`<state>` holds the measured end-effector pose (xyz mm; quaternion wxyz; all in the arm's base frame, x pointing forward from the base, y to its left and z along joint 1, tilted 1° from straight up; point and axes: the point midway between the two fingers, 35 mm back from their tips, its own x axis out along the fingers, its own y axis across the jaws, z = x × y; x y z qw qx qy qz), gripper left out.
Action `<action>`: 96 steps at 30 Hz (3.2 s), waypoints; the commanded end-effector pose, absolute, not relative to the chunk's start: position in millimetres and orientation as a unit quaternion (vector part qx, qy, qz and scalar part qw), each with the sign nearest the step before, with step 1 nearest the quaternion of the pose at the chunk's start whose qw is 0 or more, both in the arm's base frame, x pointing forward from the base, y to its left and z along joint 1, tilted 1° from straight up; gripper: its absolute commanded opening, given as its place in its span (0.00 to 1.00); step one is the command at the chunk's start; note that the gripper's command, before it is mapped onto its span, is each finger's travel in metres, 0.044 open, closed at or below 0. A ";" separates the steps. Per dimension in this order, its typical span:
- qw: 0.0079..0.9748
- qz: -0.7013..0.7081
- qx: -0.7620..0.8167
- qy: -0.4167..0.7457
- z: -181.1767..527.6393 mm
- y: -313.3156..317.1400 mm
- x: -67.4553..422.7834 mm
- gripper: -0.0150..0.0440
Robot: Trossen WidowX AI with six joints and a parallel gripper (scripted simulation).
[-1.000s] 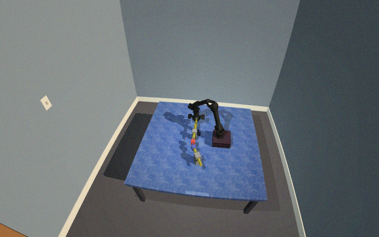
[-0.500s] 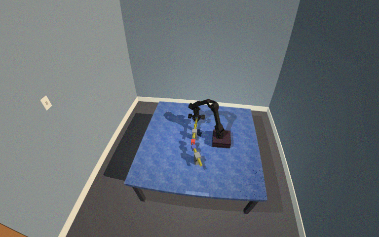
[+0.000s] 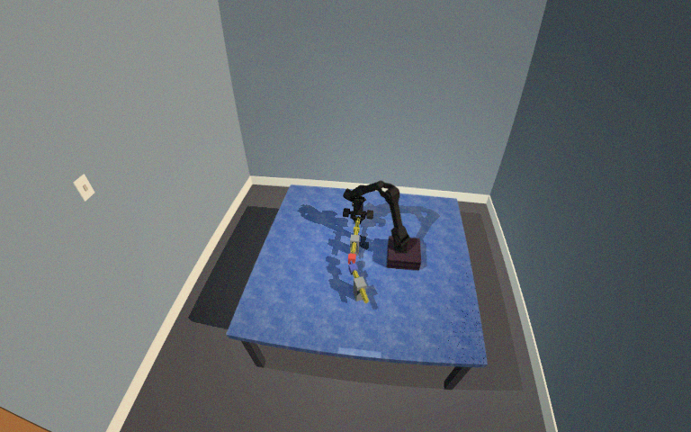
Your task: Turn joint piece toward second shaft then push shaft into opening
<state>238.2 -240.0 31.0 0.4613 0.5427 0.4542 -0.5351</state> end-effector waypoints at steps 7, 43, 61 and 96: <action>0.462 -0.535 0.544 0.451 28.9 -223.8 241.3 0.25; 0.461 -0.534 0.546 0.452 28.6 -173.9 249.8 0.25; 0.461 -0.534 0.546 0.453 30.3 -176.6 248.9 0.37; 0.461 -0.534 0.546 0.452 49.4 -177.5 248.9 1.00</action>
